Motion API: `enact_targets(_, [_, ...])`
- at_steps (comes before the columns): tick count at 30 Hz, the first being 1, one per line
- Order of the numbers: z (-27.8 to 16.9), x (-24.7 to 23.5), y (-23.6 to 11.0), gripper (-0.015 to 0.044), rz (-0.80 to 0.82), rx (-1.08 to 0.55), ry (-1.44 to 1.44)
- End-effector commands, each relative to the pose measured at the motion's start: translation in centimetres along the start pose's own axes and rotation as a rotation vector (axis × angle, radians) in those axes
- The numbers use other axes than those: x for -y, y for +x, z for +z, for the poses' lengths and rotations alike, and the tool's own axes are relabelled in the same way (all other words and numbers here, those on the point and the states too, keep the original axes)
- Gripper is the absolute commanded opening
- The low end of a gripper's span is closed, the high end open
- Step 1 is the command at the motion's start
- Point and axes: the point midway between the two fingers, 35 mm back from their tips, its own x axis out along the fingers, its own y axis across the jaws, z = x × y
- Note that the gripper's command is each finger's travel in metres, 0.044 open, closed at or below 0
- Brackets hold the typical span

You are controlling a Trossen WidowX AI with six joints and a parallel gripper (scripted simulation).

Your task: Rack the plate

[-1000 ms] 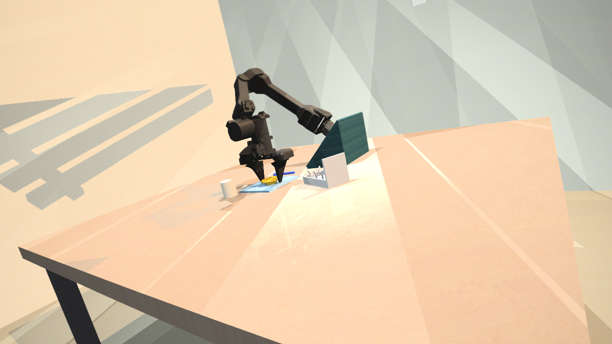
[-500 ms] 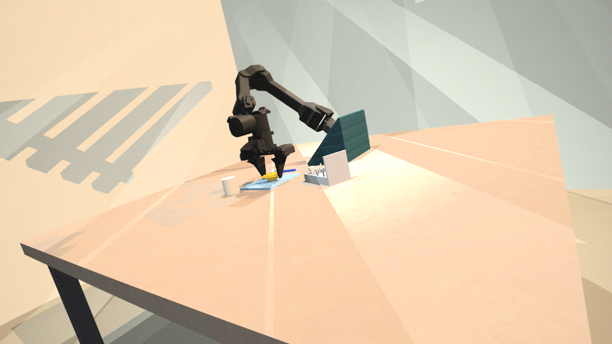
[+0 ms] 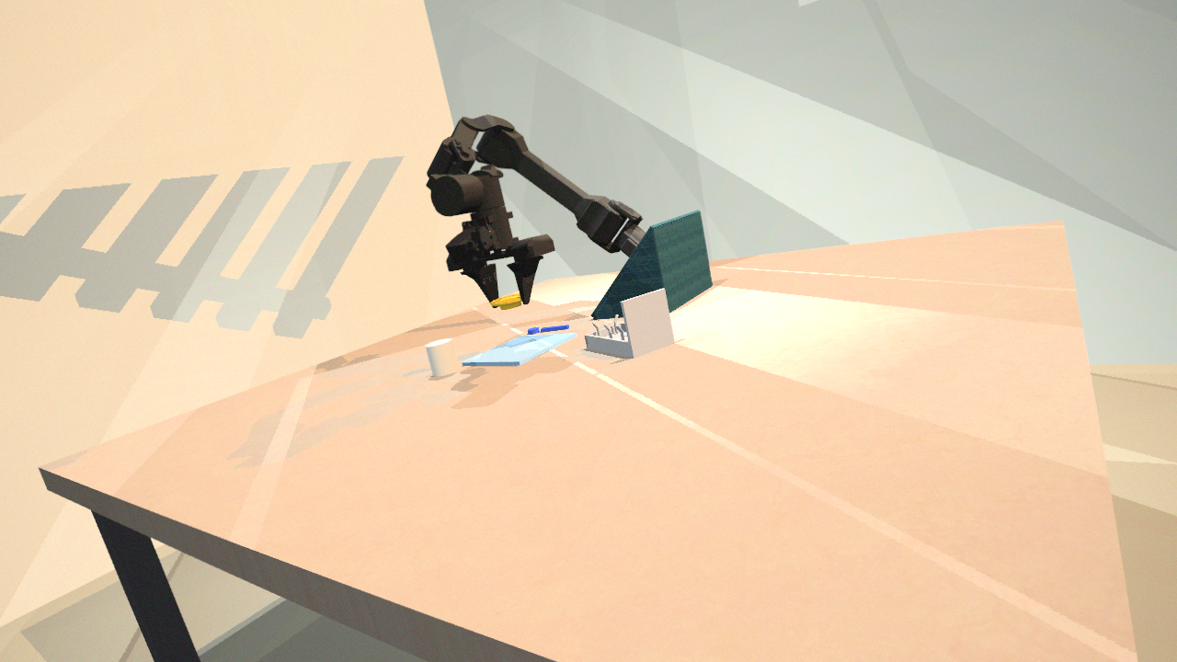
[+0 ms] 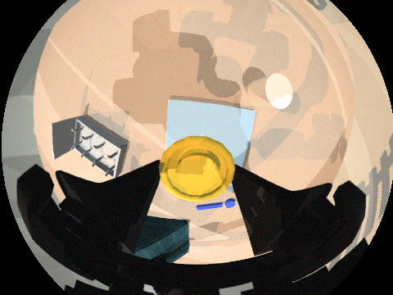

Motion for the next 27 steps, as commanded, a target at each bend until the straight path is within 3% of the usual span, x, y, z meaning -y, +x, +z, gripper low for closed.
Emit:
enact_targets(1, [0.2, -0.1, -1.8, 0.0, 0.006, -0.001, 0.005])
enact_targets(20, [0.4, -0.3, -9.3, 0.0, -0.006, -0.003, 0.005])
enact_targets(27, [0.1, -1.6, -9.9, 0.0, -0.004, -0.002, 0.05])
